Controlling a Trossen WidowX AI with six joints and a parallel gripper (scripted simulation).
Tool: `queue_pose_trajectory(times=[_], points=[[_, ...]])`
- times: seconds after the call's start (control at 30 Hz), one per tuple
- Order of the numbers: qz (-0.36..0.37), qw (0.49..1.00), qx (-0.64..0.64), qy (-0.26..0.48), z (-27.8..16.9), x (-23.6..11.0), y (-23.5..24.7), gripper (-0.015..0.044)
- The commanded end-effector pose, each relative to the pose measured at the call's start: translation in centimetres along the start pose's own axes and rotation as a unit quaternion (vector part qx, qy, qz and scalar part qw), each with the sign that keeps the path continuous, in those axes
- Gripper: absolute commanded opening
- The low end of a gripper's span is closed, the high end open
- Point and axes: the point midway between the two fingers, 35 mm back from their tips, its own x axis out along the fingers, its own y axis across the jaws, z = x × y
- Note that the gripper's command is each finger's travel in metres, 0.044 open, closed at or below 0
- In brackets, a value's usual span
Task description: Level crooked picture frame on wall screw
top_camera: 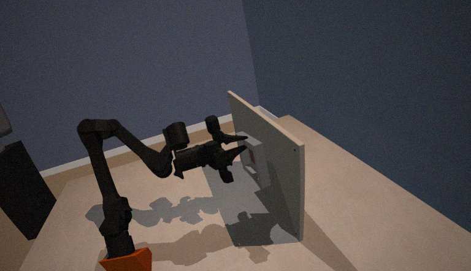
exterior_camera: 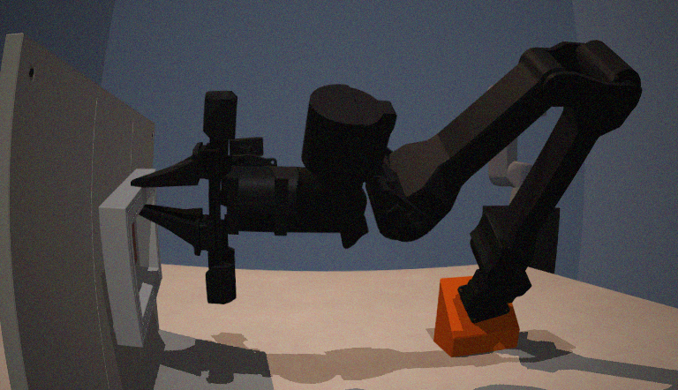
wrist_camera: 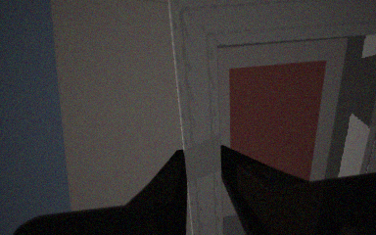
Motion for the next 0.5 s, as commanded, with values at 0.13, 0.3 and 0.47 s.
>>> queue_pose_trajectory(times=[0.13,0.3,0.47], points=[[0.000,1.000,0.021,0.001,-0.01,0.00,0.02,0.0000],[0.000,0.999,0.033,0.002,0.00,0.00,0.03,0.0000],[0.000,0.999,0.049,0.002,0.01,0.00,0.05,0.0000]])
